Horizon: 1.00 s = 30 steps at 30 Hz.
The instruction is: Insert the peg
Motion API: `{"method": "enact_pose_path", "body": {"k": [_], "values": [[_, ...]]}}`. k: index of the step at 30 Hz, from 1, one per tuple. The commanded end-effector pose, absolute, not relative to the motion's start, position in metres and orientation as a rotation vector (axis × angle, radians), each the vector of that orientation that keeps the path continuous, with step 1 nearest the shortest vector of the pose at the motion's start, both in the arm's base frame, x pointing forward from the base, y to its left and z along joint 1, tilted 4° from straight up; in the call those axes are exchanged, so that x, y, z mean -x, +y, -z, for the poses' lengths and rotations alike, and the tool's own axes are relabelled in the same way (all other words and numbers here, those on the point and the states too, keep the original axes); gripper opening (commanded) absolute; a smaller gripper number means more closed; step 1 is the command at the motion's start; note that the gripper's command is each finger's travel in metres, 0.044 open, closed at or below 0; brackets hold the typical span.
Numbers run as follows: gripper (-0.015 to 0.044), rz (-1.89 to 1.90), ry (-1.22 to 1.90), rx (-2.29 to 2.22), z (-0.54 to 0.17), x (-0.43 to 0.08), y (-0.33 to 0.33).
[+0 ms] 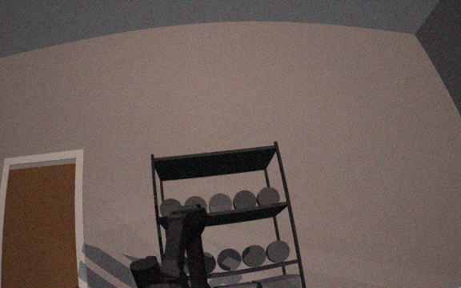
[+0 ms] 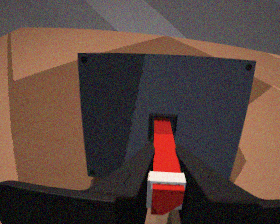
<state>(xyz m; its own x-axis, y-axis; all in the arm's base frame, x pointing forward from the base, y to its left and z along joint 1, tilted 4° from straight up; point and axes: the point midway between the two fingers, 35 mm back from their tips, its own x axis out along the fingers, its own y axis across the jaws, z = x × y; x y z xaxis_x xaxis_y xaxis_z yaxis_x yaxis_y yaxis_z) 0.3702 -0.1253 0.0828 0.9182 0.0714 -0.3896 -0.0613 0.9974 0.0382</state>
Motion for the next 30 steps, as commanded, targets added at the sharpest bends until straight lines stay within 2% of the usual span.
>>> {"method": "enact_pose_path", "body": {"k": [1, 30], "values": [[0.0000, -0.065, 0.404, -0.030, -0.080, -0.373, -0.126], [0.0000, -0.066, 0.403, -0.030, -0.075, -0.387, -0.125]]}}
